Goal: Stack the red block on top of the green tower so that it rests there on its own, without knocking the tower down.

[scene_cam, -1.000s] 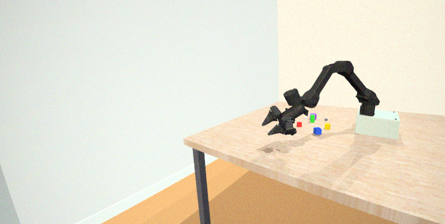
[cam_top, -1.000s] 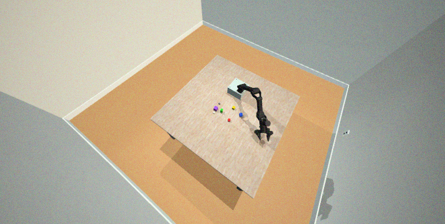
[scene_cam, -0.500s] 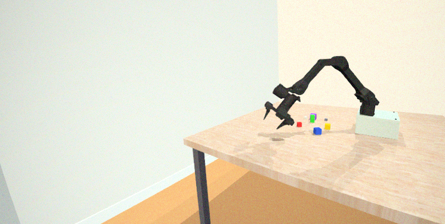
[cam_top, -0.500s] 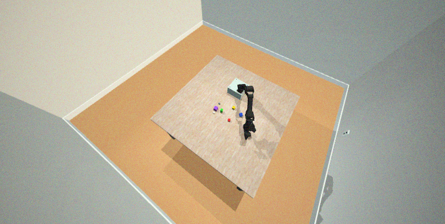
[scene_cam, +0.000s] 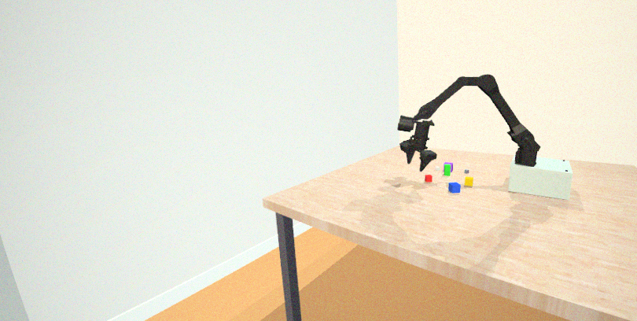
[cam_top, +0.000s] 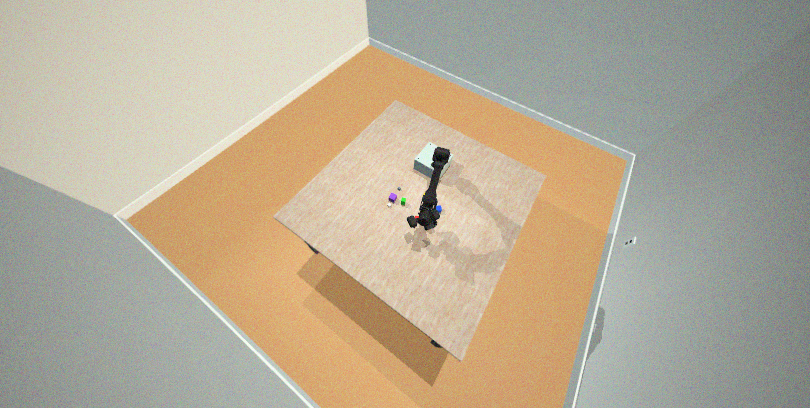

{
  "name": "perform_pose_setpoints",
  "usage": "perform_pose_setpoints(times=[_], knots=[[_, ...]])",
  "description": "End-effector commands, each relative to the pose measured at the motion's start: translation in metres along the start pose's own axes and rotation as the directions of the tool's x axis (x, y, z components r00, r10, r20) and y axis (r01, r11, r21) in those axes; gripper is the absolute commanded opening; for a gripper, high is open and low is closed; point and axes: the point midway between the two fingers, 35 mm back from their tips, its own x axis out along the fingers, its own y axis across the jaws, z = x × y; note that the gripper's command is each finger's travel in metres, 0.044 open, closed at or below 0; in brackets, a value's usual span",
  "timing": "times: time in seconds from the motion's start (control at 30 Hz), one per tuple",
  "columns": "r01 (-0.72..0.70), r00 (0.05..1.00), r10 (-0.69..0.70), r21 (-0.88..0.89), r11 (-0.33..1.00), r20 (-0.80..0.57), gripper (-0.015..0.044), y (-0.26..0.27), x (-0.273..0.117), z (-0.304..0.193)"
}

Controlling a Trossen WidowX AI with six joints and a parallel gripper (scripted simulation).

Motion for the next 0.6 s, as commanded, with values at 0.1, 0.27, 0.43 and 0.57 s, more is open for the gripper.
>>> perform_pose_setpoints(times=[0.1,0.27,0.43,0.57], knots=[[-0.083,0.985,0.133,0.367,0.927,-0.112,0.044,0.0,-0.017,-0.061],[-0.085,0.983,0.14,0.385,0.919,-0.117,0.044,0.002,-0.019,-0.064],[-0.085,0.983,0.14,0.385,0.919,-0.117,0.044,0.003,-0.004,-0.065],[-0.085,0.983,0.14,0.385,0.919,-0.117,0.044,0.008,0.021,-0.069]])
